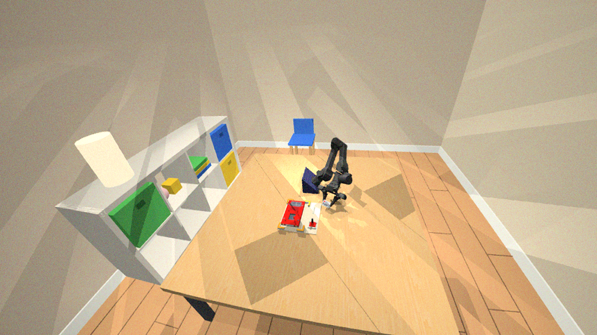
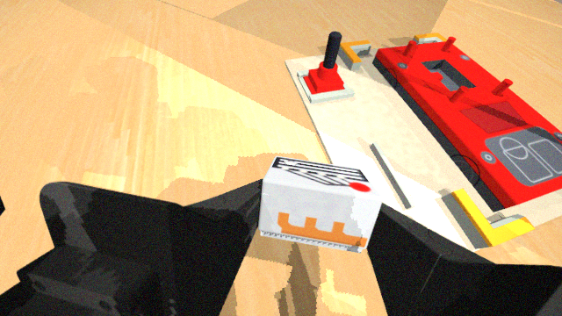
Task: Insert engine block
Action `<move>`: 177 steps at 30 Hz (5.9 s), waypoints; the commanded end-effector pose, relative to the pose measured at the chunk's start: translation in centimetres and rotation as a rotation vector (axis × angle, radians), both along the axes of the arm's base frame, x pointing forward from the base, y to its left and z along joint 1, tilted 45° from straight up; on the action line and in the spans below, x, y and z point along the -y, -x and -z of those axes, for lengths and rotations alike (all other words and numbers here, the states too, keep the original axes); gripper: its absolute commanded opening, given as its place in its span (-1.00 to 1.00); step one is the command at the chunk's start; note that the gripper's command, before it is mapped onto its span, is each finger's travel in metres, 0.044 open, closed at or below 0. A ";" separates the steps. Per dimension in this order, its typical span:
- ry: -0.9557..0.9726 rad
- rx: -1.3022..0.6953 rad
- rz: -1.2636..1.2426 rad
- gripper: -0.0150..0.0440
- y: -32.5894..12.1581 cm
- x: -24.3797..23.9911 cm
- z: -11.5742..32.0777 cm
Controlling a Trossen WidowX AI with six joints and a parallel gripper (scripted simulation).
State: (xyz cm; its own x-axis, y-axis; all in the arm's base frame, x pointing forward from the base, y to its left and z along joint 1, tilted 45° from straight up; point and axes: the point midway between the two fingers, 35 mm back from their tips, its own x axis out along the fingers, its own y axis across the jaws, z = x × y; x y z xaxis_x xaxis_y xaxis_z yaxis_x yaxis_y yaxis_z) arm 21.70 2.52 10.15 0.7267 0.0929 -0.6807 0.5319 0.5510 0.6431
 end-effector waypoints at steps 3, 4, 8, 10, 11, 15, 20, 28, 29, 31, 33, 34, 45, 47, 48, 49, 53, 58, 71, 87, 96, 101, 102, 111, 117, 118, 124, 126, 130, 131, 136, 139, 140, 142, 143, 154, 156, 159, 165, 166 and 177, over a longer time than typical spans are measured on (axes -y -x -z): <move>0.000 0.000 0.006 -0.49 -0.2 -0.8 0.9; 0.000 0.000 0.006 -0.49 -0.2 -0.9 1.1; 0.000 0.000 0.006 -0.49 -0.3 -1.5 1.7; -0.001 0.000 0.006 -0.49 -0.4 -1.8 1.9; -0.001 0.000 0.006 -0.49 -0.4 -1.9 2.1; -0.001 -0.001 0.006 -0.49 -0.5 -2.5 2.6; -0.001 -0.001 0.006 -0.49 -0.6 -2.5 2.7; 0.007 0.012 0.019 0.22 -0.7 -2.2 2.3; 0.007 0.012 0.019 0.31 -0.7 -2.2 2.3; 0.007 0.012 0.019 0.49 -0.7 -2.2 2.3; 0.007 0.012 0.019 0.67 -0.7 -2.2 2.3; 0.007 0.012 0.019 0.75 -0.7 -2.2 2.3; 0.002 0.004 0.010 1.00 -0.3 -2.0 1.8; 0.000 0.001 0.007 1.00 0.3 -1.9 1.1; -0.001 0.000 0.006 1.00 0.6 -1.8 0.8; -0.001 0.000 0.006 1.00 0.8 -1.7 0.5; -0.001 -0.001 0.006 1.00 1.9 -1.5 -0.6; -0.001 -0.001 0.006 1.00 2.3 -1.4 -1.0; -0.001 0.005 0.009 1.00 2.0 -1.4 -0.9; -0.073 -0.131 0.061 1.00 2.2 -1.2 -0.2; -0.197 -0.317 0.152 1.00 2.5 -0.9 0.4; -0.276 -0.416 0.212 1.00 2.7 -0.8 0.5; -0.292 -0.436 0.225 1.00 2.7 -0.7 0.6; -0.457 -0.605 0.348 1.00 2.7 -0.4 0.5; -0.580 -0.715 0.436 1.00 2.5 -0.3 0.3; -0.601 -0.732 0.452 1.00 2.5 -0.3 0.3; -0.736 -0.835 0.546 1.00 2.1 0.0 -0.1; -0.782 -0.868 0.578 1.00 1.9 0.1 -0.3; -0.877 -0.931 0.643 1.00 1.5 0.4 -0.6; -0.900 -0.945 0.658 1.00 1.3 0.5 -0.7; -1.017 -1.013 0.735 1.00 0.7 1.0 -1.2; -1.090 -1.052 0.781 1.00 0.3 1.4 -1.5; -1.110 -1.062 0.793 1.00 0.2 1.5 -1.6; -1.126 -1.070 0.803 1.00 0.1 1.6 -1.6; -1.126 -1.070 0.803 1.00 0.1 1.6 -1.6; -1.126 -1.069 0.803 1.00 -0.9 1.8 -0.9; -1.126 -1.069 0.803 1.00 -1.0 1.2 -0.3; -1.126 -1.069 0.803 1.00 -1.1 1.1 -0.2; -1.126 -1.069 0.803 1.00 -1.2 0.5 0.5; -1.126 -1.069 0.803 1.00 -1.2 0.4 0.6; -1.127 -1.069 0.802 1.00 -1.4 -0.7 1.7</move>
State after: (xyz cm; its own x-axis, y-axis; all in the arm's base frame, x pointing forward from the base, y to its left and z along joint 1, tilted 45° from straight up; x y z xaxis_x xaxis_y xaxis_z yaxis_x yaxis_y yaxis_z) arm 23.12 2.84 8.76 0.1399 0.6863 -0.7137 0.8346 -0.4696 -0.2879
